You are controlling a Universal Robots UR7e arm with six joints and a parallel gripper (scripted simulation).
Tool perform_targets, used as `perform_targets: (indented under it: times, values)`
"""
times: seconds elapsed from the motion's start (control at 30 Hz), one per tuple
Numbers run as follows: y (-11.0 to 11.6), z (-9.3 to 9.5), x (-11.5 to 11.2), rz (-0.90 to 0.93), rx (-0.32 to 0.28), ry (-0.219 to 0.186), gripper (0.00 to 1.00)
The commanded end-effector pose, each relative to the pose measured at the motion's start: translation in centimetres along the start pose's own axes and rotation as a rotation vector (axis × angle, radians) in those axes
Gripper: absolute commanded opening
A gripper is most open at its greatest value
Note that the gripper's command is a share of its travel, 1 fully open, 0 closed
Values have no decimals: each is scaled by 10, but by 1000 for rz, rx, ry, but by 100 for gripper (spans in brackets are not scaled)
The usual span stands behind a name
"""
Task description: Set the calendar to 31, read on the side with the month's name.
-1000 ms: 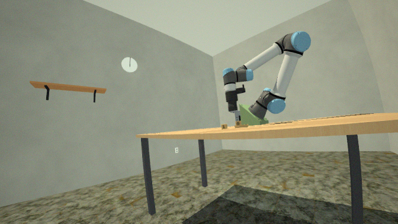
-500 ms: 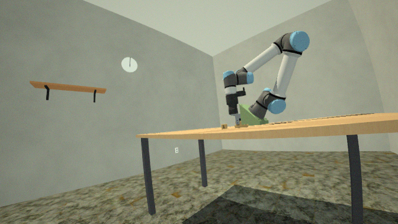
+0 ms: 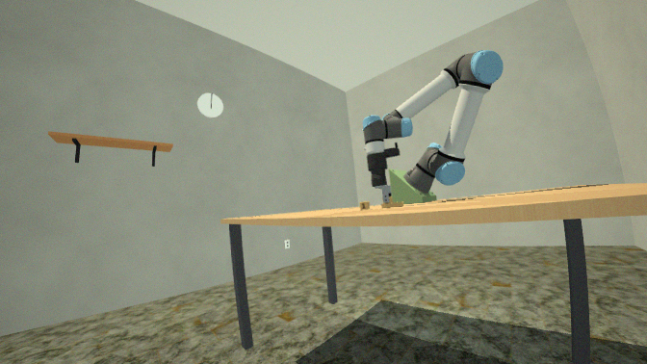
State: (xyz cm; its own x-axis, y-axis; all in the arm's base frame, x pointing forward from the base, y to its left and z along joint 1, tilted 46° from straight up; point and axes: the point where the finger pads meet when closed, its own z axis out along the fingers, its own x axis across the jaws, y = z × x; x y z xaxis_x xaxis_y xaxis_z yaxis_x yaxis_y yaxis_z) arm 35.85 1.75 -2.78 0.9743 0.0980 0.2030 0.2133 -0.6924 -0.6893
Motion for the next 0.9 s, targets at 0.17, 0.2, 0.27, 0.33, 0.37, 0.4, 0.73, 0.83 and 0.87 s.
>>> perform_targets:
  times: [0.17,0.2,0.27,0.33,0.37,0.4,0.73,0.83,0.87]
  values:
    - [-1,1,0,1,2,0,90]
    - [-1,1,0,1,2,0,90]
    - [-1,1,0,1,2,0,90]
    - [-1,1,0,1,2,0,90]
    - [-1,1,0,1,2,0,90]
    - [-1,1,0,1,2,0,90]
    - [-1,1,0,1,2,0,60]
    - [-1,1,0,1,2,0,60]
    - [-1,1,0,1,2,0,60]
